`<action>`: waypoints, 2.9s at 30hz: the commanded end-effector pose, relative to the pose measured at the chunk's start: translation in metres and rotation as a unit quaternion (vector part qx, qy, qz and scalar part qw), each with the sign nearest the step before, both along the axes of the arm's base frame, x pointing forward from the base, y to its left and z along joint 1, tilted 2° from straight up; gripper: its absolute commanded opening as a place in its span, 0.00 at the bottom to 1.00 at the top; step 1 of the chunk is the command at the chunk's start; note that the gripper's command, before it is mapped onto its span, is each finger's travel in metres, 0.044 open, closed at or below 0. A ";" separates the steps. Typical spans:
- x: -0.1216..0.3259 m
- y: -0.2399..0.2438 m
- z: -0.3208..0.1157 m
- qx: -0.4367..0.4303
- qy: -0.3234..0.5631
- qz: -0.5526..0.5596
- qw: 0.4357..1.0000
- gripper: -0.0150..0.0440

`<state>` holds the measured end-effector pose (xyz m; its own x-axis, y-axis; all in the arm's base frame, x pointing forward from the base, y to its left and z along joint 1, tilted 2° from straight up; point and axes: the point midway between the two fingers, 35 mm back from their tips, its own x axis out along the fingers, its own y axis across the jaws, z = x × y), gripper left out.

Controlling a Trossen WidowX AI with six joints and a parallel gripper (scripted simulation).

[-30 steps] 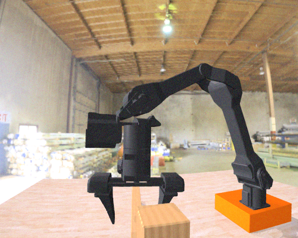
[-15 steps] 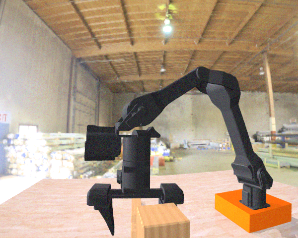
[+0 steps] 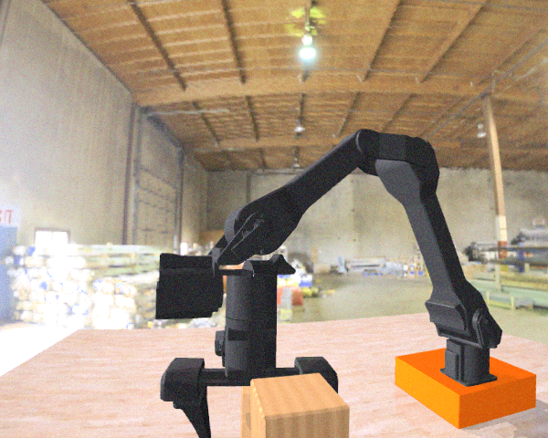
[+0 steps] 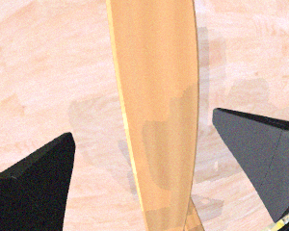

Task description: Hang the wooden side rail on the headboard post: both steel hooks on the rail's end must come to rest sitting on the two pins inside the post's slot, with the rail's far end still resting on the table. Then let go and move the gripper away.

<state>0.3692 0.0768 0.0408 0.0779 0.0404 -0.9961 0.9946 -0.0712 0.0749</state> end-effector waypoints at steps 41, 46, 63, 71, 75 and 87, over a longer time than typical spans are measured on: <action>-0.003 -0.001 -0.018 -0.004 0.010 -0.002 1.000 0.25; -0.003 -0.001 -0.015 -0.004 0.010 0.004 1.000 0.25; -0.005 -0.002 -0.014 -0.008 0.008 0.058 0.998 0.25; -0.008 -0.002 -0.014 -0.008 0.008 0.058 0.998 0.25; -0.010 -0.002 -0.014 -0.008 0.008 0.058 0.998 0.25; -0.008 -0.001 -0.015 -0.005 0.007 0.055 0.998 0.25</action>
<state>0.3608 0.0756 0.0260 0.0606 0.0366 -0.9975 0.9973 0.0394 0.0620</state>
